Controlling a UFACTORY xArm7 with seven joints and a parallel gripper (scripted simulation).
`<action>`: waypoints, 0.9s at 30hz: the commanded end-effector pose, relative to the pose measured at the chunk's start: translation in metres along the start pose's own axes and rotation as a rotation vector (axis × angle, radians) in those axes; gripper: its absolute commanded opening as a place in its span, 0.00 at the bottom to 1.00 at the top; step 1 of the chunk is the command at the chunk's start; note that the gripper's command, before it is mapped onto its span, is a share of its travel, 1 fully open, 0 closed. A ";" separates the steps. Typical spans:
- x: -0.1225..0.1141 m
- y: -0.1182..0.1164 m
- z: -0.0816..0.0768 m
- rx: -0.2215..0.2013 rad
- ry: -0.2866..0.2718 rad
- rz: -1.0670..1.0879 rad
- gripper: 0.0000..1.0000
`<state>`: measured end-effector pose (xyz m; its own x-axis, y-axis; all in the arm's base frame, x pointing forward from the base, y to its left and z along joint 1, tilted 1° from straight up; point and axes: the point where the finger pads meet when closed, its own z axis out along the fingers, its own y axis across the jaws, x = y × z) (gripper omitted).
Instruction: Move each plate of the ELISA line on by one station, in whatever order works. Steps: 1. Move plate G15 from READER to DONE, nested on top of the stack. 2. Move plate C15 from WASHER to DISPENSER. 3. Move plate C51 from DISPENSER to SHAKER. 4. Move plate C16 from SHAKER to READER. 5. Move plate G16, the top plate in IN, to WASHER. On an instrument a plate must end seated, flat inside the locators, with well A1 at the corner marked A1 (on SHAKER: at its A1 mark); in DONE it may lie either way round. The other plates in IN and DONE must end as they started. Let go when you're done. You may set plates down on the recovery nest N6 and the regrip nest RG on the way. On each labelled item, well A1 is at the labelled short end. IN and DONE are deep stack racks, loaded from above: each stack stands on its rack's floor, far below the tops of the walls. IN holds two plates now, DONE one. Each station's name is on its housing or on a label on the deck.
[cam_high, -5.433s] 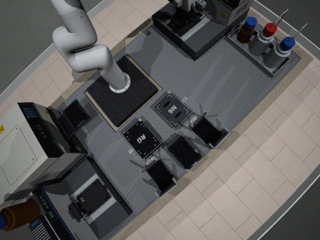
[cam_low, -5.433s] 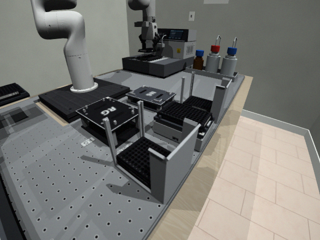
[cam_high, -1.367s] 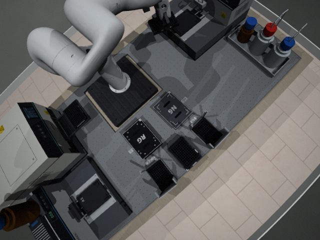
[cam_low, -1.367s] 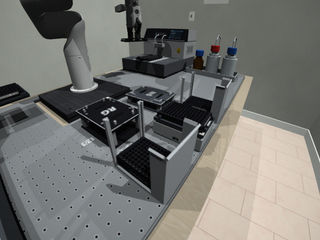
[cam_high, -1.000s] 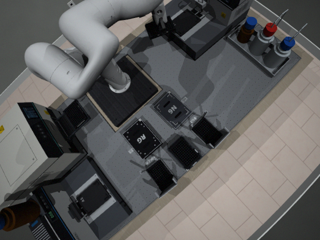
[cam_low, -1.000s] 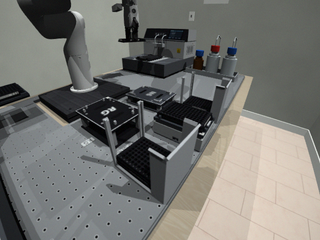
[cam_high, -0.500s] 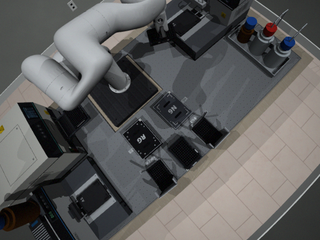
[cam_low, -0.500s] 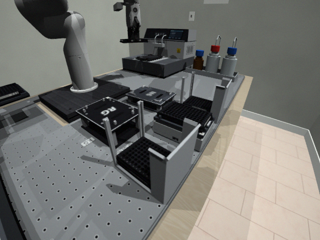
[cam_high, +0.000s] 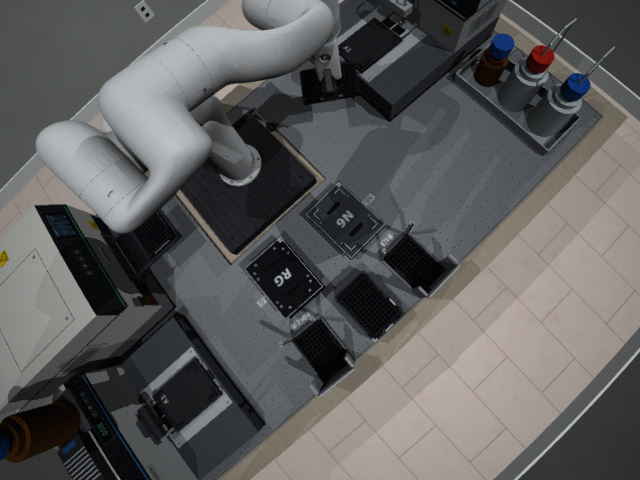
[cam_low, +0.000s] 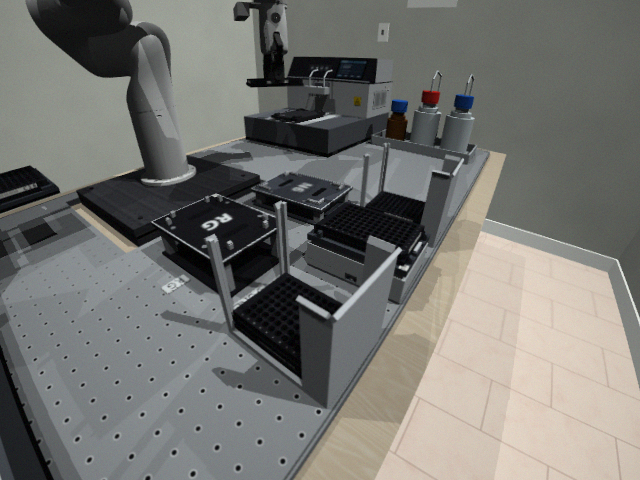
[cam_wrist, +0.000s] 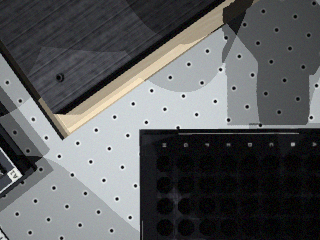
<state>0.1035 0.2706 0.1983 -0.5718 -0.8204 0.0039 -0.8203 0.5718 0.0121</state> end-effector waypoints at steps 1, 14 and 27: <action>-0.004 -0.014 -0.002 -0.001 -0.004 0.006 0.00; -0.012 -0.048 -0.002 -0.001 -0.004 0.122 0.00; -0.012 -0.084 -0.002 -0.001 -0.004 0.185 0.00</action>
<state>0.1719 0.2397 0.1974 -0.6886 -0.7252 0.0057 -0.7251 0.6886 0.0113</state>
